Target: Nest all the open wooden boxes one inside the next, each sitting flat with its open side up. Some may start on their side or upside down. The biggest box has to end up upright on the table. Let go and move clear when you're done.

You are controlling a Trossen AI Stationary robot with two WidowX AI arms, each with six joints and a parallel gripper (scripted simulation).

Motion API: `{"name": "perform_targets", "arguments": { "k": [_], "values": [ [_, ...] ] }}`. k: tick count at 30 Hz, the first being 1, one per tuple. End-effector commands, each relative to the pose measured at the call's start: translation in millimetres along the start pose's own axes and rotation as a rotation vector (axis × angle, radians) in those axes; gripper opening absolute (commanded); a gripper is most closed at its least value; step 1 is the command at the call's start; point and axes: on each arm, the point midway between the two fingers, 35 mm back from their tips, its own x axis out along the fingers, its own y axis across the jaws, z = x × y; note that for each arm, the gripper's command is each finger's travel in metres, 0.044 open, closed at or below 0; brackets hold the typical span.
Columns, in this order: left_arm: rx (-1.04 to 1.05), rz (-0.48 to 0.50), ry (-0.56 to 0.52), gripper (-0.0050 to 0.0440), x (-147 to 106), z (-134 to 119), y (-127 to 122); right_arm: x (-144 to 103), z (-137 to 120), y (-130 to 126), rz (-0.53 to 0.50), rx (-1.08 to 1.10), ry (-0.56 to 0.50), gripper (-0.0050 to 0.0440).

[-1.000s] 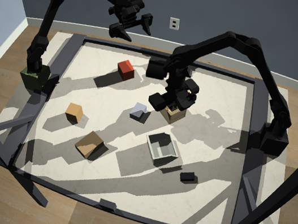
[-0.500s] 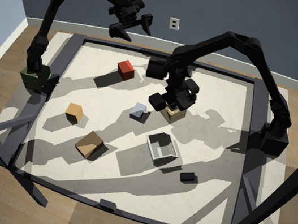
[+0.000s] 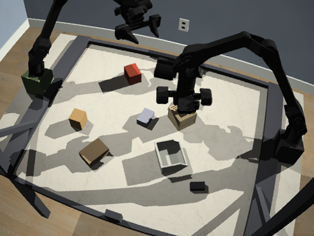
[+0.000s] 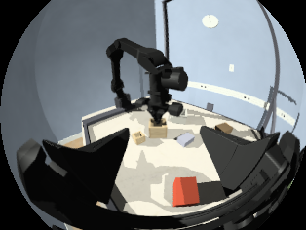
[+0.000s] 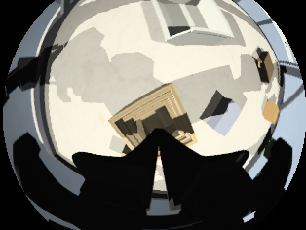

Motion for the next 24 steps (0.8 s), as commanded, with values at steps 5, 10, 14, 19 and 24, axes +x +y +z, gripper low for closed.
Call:
{"name": "perform_targets", "arguments": {
  "k": [5,10,14,19,24],
  "values": [
    [0.027,0.008,-0.002,0.04,-3,8,3,-30,-5,-7,-0.046,0.383,0.006,-0.002],
    [0.027,0.008,-0.002,0.04,-3,8,3,-37,-5,-7,-0.047,0.623,0.0,-0.005],
    [0.027,0.008,-0.002,0.04,-3,8,3,-39,-4,-7,-0.038,0.812,-0.003,-0.005],
    [0.027,0.008,-0.002,0.04,-3,8,3,-47,-5,-7,-0.048,0.96,-0.008,-0.005],
    [0.027,0.008,-0.002,0.04,-3,8,3,-56,-4,-6,-0.048,1.258,-0.016,-0.005]
  ]
}}
